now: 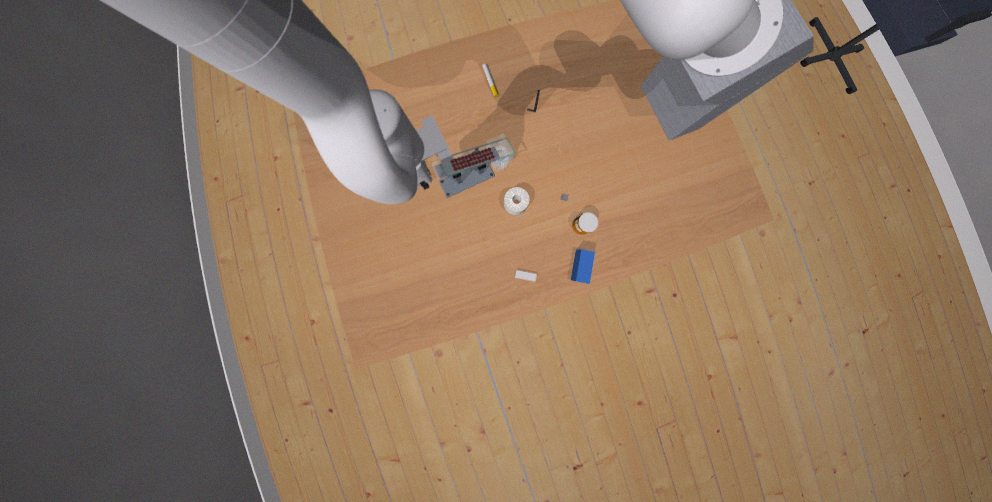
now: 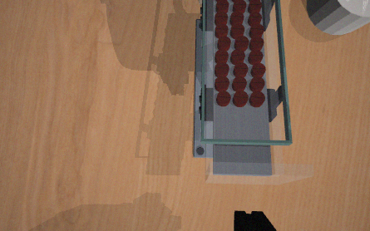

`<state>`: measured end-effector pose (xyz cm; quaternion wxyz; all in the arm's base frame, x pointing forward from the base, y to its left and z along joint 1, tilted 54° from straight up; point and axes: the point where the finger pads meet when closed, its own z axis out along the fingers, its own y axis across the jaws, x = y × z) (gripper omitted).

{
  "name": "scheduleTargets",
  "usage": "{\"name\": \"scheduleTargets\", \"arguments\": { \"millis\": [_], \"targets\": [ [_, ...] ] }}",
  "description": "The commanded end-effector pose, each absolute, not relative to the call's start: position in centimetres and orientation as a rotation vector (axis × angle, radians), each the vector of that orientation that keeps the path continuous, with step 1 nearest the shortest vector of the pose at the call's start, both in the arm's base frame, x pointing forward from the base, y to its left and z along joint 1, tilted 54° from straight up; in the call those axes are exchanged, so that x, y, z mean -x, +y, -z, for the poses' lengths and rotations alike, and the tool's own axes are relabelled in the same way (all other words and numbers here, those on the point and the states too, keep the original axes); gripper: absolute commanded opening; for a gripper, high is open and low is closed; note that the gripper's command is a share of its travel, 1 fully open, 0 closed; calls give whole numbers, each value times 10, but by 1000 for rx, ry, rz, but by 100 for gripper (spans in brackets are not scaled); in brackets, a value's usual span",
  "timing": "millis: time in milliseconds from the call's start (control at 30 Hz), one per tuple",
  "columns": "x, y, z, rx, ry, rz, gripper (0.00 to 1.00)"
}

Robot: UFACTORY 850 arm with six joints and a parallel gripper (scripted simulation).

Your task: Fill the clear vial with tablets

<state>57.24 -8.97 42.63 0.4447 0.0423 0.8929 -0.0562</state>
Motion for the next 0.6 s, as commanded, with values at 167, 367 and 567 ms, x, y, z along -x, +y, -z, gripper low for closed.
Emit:
{"name": "scheduleTargets", "arguments": {
  "millis": [167,367,567],
  "targets": [
    [-573,-90,-425,-91,2204,111,0],
    [-572,-90,-422,-91,2204,111,0],
    [-572,-90,-421,-91,2204,111,0]
  ]
}}
